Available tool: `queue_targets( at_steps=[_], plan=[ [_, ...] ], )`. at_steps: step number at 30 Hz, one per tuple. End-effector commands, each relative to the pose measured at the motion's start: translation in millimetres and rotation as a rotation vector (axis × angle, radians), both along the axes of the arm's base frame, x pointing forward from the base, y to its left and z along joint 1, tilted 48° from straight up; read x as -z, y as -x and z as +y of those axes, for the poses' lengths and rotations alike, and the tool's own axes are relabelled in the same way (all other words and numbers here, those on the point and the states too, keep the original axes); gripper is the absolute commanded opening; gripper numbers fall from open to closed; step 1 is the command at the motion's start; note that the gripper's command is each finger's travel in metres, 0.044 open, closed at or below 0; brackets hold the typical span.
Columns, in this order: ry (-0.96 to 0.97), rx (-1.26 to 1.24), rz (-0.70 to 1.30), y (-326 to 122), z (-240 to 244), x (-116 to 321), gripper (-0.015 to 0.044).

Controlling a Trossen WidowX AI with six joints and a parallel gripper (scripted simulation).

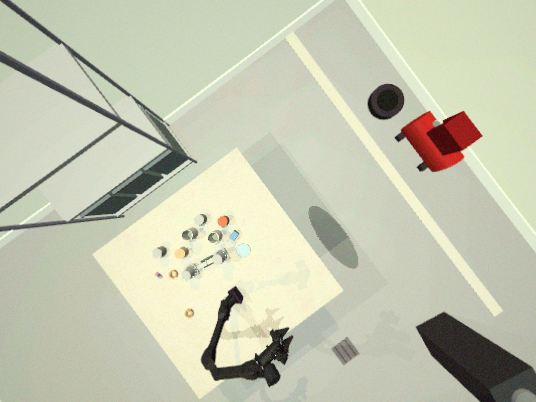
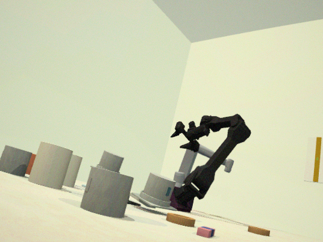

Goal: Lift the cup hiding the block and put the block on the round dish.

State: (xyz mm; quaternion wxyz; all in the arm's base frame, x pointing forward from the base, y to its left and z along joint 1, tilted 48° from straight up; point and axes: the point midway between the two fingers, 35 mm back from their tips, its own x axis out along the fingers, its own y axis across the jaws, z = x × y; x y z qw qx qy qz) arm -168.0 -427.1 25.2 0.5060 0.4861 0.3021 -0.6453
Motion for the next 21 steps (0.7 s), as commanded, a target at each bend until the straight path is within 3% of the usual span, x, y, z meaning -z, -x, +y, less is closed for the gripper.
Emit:
queue_targets(
  at_steps=[1,21],
  plan=[
    [-0.001,-0.005,-0.002,-1.7,0.1,-0.2,0.0426],
    [-0.089,-0.607,-0.235,-186.6,52.2,-34.1,0.0440]
  ],
)
